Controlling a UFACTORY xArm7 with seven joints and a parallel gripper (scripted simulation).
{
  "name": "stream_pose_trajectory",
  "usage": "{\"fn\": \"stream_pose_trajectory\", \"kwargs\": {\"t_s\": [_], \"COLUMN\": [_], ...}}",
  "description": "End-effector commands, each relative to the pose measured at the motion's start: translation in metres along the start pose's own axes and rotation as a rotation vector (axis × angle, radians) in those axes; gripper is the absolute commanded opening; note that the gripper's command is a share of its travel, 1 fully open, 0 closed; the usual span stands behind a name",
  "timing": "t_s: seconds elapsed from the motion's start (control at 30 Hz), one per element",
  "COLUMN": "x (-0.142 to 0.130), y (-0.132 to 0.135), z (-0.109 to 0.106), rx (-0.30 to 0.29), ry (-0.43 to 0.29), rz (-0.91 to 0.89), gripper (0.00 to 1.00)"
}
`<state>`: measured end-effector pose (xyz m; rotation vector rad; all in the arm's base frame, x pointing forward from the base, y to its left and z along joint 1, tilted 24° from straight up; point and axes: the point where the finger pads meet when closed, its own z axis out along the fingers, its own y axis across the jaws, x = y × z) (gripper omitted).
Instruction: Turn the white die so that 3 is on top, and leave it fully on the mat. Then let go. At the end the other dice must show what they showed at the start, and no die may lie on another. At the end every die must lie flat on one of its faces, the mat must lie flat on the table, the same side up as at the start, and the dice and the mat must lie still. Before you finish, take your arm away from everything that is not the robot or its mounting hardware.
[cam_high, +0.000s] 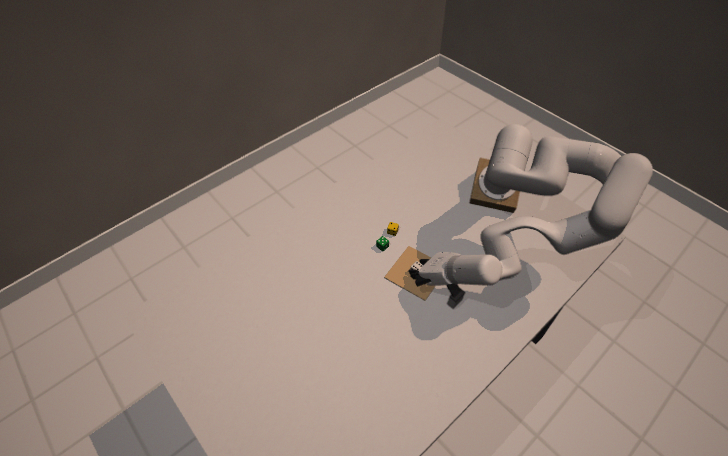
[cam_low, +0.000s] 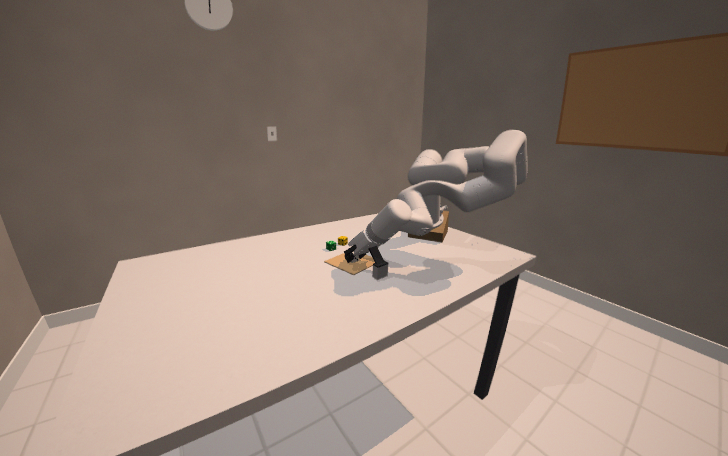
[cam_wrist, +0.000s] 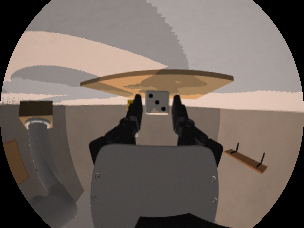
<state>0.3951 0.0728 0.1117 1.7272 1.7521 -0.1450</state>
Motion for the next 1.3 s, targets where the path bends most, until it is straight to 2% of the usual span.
{"fn": "stream_pose_trajectory", "kwargs": {"t_s": [0.0, 0.83, 0.87, 1.27], "x": [-0.0005, -0.0005, -0.0005, -0.0005], "y": [0.0006, 0.0006, 0.0006, 0.0006], "z": [-0.0006, -0.0006, -0.0006, -0.0006], "rx": [-0.001, -0.001, -0.001, -0.001], "ry": [0.001, 0.001, 0.001, 0.001], "rz": [0.002, 0.002, 0.002, 0.002], "gripper": [0.47, 0.47, 0.27, 0.27]}}
